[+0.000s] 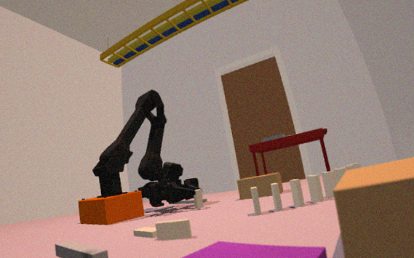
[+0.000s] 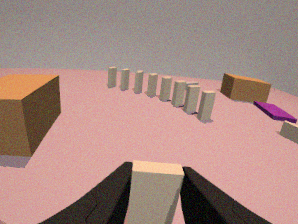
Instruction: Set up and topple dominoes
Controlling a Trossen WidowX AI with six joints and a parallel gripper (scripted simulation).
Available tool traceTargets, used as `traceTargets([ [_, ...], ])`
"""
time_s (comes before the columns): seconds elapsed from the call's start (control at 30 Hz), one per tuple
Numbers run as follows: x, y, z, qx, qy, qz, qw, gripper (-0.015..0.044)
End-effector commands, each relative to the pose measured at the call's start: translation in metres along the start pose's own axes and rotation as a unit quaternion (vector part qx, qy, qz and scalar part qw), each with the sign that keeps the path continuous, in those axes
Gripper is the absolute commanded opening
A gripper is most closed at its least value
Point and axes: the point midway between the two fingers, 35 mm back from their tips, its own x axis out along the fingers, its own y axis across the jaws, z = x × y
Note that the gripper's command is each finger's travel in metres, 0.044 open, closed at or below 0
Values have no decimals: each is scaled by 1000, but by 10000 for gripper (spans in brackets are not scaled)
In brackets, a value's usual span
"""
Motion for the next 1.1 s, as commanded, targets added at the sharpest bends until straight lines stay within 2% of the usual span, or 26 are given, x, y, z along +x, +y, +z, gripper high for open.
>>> traceTargets([
  [0.0,0,-2,0,-7,-2,-1,1000,186],
  [0.33,0,-2,0,-7,-2,-1,1000,440],
  [0.47,0,-1,4,-6,-2,-1,1000,440],
  [0.7,-4,1,46,-2,0,0,1000,440],
  [0.87,-3,1,48,-5,7,-3,1000,440],
  [0.93,5,4,40,-30,63,-28,997,440],
  [1.07,25,9,25,-84,243,-80,963,440],
])
